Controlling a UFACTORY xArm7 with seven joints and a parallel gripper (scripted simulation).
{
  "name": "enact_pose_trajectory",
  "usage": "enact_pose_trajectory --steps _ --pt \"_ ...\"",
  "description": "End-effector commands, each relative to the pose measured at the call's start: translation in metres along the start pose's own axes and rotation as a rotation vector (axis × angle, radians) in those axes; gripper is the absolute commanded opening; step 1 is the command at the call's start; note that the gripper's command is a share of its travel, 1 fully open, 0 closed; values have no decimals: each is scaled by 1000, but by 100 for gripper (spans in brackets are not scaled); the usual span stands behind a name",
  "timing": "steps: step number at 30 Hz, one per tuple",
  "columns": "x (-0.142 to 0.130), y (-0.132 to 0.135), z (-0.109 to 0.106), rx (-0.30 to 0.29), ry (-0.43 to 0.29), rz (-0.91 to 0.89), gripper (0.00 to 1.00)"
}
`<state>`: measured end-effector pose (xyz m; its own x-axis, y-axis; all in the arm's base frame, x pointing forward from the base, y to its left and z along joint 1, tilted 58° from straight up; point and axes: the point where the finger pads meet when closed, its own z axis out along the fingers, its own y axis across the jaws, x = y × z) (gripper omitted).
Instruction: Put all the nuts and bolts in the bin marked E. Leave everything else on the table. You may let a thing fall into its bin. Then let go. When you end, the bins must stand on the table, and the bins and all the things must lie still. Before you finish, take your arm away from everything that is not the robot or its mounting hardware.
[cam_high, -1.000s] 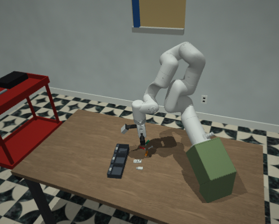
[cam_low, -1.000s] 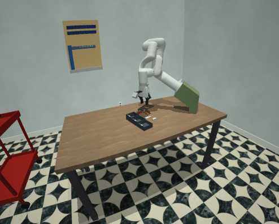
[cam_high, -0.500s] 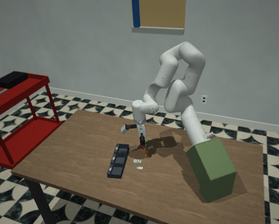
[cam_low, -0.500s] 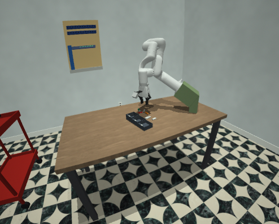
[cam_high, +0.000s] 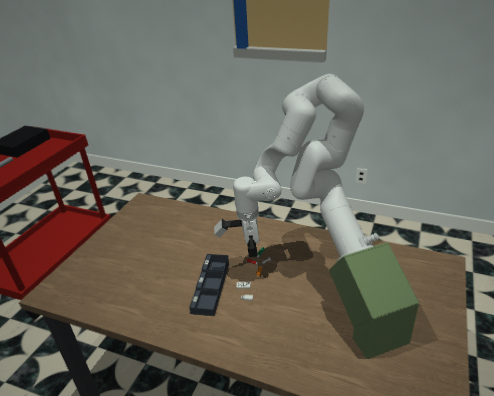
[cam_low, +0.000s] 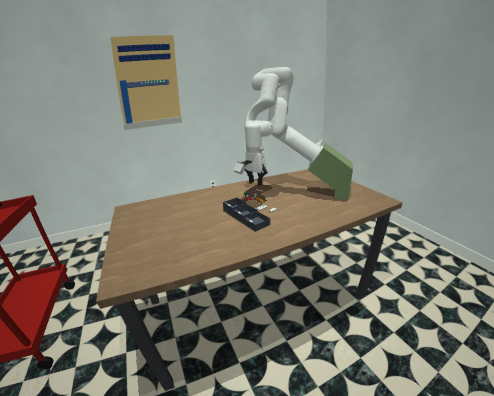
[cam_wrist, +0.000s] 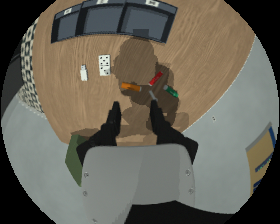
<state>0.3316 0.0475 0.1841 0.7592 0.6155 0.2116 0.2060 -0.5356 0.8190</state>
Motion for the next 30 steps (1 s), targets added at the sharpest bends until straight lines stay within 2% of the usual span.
enact_pose_trajectory --steps 1,30 --pt "-17 13 11 6 5 157 53" --pt "-24 19 15 6 6 157 53"
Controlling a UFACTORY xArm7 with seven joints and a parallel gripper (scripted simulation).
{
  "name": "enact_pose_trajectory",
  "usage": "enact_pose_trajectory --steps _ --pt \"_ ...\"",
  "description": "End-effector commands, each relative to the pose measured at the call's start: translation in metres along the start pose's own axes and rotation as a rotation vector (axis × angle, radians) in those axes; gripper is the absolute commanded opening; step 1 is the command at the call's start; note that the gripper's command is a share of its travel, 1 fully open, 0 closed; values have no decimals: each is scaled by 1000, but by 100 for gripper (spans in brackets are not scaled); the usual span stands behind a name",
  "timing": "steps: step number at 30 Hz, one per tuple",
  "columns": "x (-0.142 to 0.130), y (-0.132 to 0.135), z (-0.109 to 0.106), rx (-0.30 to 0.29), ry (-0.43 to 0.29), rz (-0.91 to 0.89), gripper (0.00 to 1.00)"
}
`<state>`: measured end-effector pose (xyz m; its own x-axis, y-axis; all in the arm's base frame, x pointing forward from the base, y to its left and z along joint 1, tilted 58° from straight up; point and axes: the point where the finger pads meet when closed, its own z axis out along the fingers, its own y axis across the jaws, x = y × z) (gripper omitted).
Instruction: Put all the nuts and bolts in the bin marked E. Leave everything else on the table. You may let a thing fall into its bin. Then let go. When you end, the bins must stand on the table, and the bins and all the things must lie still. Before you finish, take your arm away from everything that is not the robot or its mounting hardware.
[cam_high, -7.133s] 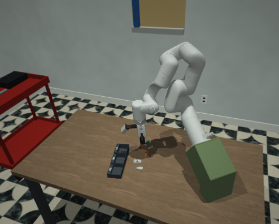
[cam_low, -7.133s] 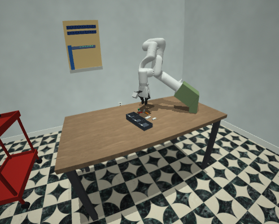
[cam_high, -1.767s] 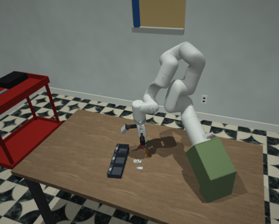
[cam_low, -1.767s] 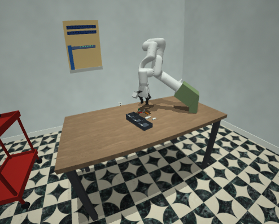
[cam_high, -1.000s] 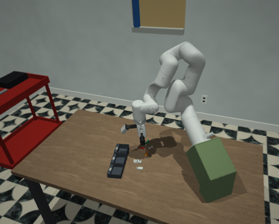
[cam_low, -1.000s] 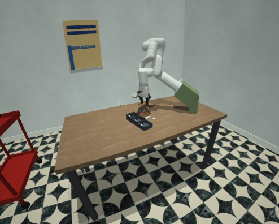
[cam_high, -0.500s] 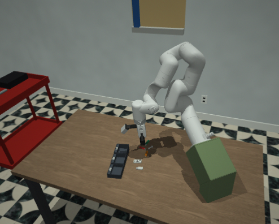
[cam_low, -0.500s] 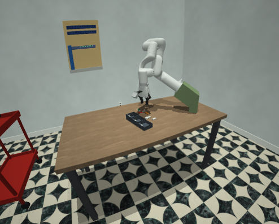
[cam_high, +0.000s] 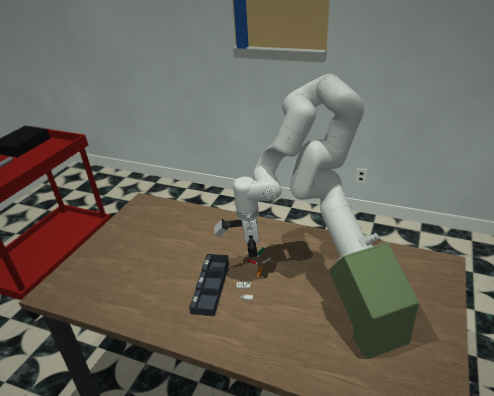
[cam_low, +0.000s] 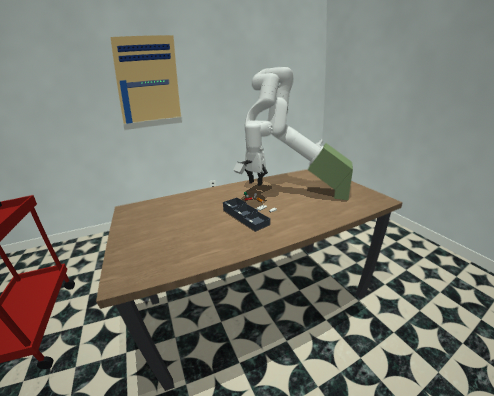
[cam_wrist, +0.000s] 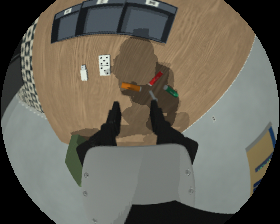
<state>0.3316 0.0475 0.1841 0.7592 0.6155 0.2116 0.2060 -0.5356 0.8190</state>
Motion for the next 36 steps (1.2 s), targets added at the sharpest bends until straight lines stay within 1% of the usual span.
enact_pose_trajectory --steps 1,31,32,36 --pt "-24 19 15 6 6 157 53" --pt "-24 19 15 6 6 157 53" --pt "-29 24 18 5 6 157 53" --pt "-30 25 18 5 6 157 53"
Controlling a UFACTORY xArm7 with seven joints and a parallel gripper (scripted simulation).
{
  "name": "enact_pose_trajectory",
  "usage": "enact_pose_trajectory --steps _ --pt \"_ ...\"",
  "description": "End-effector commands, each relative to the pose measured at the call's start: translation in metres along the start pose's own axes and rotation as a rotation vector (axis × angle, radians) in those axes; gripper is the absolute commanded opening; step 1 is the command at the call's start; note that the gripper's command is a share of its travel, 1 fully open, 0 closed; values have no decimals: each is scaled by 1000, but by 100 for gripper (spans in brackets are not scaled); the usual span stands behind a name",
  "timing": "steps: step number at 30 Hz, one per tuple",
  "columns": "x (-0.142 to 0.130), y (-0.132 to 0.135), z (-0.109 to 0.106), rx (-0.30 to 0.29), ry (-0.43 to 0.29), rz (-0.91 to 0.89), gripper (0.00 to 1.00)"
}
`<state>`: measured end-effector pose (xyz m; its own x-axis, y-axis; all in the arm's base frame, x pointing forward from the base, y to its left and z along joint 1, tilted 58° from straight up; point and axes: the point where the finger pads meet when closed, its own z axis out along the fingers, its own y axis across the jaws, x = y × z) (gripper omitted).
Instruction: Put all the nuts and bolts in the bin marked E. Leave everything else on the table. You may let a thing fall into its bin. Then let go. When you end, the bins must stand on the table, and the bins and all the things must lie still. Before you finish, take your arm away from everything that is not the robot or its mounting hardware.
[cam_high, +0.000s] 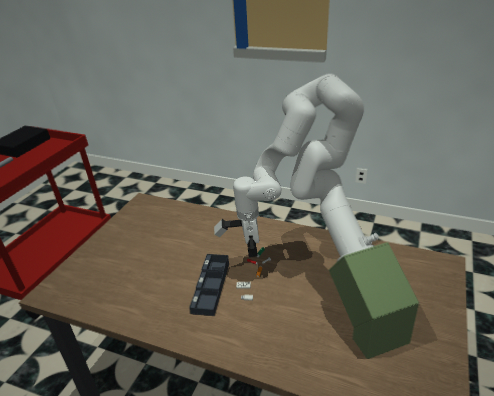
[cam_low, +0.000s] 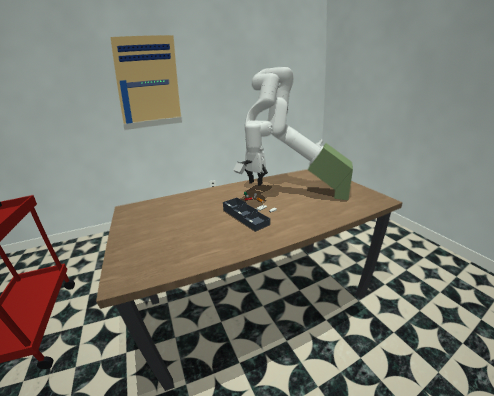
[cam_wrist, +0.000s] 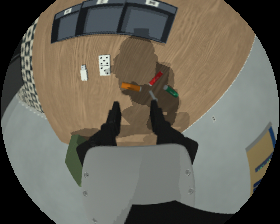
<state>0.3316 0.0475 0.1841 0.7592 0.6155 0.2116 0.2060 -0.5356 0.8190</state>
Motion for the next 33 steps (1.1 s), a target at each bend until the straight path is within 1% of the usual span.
enact_pose_trajectory --steps 1,32,33 --pt "-30 25 18 5 6 157 53" --pt "-30 25 18 5 6 157 53" --pt "-34 29 20 5 6 157 53"
